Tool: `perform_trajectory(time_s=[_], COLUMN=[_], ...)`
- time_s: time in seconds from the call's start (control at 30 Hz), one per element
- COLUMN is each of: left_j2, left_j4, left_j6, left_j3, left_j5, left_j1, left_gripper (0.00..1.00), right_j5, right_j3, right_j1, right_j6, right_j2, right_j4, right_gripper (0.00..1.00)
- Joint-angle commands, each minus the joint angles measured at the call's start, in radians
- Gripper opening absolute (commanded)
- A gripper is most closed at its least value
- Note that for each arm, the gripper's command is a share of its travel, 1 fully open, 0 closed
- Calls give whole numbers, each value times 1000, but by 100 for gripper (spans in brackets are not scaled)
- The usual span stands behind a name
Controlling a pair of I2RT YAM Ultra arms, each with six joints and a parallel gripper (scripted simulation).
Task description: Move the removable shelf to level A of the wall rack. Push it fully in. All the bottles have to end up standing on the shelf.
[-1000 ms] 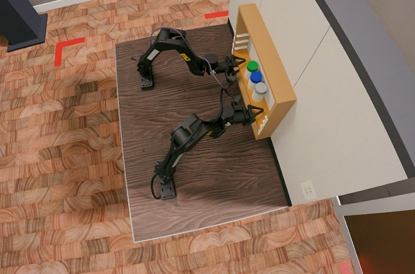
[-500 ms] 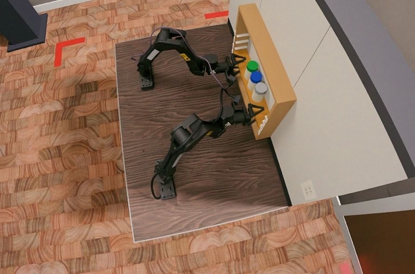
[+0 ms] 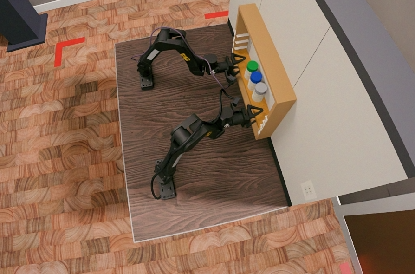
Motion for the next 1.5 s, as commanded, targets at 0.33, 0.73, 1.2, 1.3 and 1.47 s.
perform_trajectory(time_s=[0.33, 0.73, 1.2, 1.3, 1.47], left_j2=[-47, -74, -111, -114, -127], left_j4=[36, 61, 96, 99, 111], left_j6=[4, 4, 4, 4, 4], left_j3=[-85, -138, -210, -215, -241], left_j5=[-18, -32, -53, -55, -63], left_j1=[-17, -31, -52, -54, -62], left_gripper=[100, 100, 100, 100, 100], right_j5=[24, 41, 67, 69, 79], right_j3=[-66, -116, -184, -189, -212], right_j1=[23, 40, 66, 68, 78], right_j6=[0, 0, 0, 0, 0], right_j2=[-50, -78, -116, -119, -132], right_j4=[44, 66, 96, 98, 108], right_gripper=[100, 100, 100, 100, 100])
